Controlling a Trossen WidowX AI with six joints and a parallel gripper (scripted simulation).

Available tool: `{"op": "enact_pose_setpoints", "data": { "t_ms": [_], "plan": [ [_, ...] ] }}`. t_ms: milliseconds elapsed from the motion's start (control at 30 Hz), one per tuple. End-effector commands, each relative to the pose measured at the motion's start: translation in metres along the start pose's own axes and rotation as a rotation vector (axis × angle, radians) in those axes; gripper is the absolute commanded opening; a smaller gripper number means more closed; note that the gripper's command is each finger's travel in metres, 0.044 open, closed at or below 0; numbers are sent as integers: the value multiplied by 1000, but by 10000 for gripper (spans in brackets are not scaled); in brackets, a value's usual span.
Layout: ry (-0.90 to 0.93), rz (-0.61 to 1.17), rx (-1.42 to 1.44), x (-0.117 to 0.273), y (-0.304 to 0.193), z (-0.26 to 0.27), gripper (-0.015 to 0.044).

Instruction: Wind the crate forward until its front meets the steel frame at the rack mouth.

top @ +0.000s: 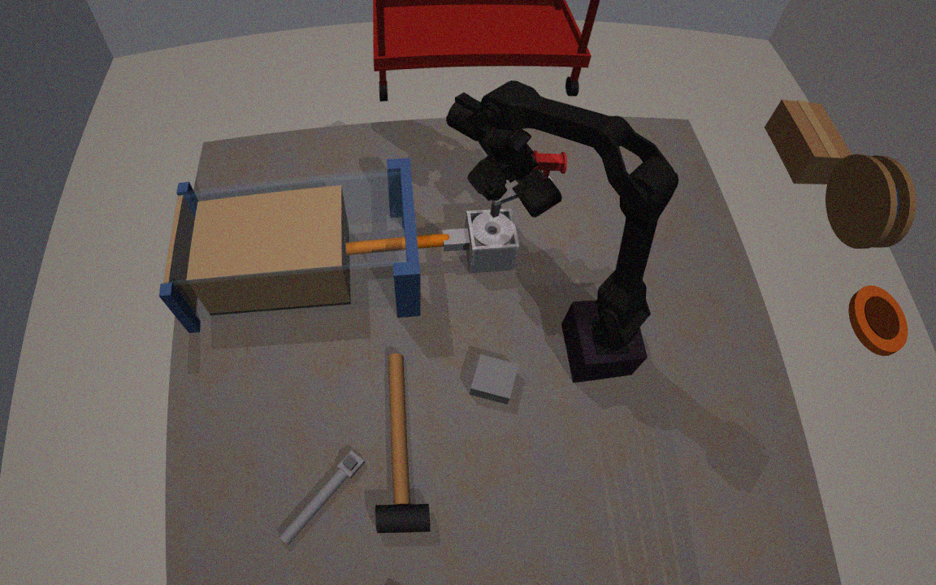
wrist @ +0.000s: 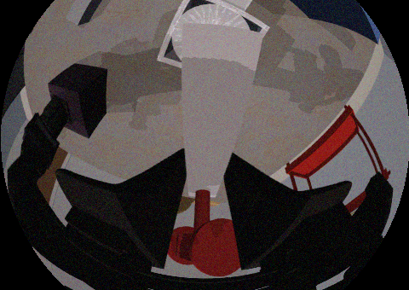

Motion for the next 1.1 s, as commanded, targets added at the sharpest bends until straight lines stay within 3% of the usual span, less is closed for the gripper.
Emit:
{"op": "enact_pose_setpoints", "data": {
  "t_ms": [0,1067],
  "plan": [
    [-1,8,-4,-5,1,-1,0],
    [1,11,-3,-43,16,-2,0]
  ]
}}
Point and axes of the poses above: the point midway between the two fingers, 35 mm back from their tips, its own x axis back along the fingers, its own z axis across the jaws, y = z × x, the point moved 8 cm from there along x, back along the fingers, and after that the axes turned 14 degrees about x, right-handed, at the moved point
